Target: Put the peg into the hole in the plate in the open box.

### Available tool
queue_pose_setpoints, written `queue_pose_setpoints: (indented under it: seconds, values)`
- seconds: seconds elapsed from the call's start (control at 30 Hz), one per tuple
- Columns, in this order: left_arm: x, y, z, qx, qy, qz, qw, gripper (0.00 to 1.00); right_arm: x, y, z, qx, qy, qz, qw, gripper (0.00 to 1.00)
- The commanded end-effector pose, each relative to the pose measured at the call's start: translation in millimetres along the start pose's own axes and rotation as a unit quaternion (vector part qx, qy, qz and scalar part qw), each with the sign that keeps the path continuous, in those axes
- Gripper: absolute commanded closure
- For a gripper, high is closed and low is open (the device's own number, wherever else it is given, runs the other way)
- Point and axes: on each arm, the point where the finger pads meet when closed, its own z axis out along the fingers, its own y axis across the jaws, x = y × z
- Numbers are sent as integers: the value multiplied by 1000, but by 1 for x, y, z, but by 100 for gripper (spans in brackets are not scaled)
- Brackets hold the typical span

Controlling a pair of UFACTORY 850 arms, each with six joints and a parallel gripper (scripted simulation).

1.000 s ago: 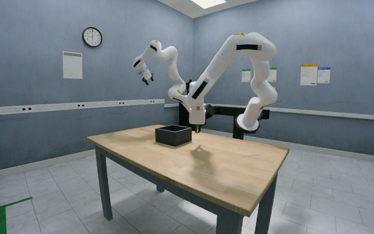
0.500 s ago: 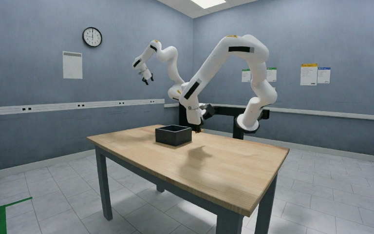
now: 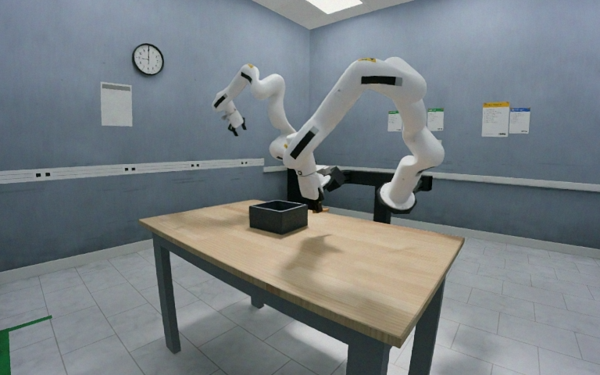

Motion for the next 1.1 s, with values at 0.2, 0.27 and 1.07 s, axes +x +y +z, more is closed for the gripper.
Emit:
queue_pose_setpoints:
  seconds: [0.2, 0.27, 1.07]
  values:
    - [0, 0, -1, -1, -1, 2, 1000, 100, 0, 0, -1, 0, 1, 0, 1000, 0]
    - [0, 0, -1, -1, -2, 2, 1000, 100, 0, 0, -1, 0, 1, 0, 1000, 0]
    - [0, 0, -1, -1, -109, 2, 994, 100, 0, 0, -1, 0, 1, 0, 1000, 0]
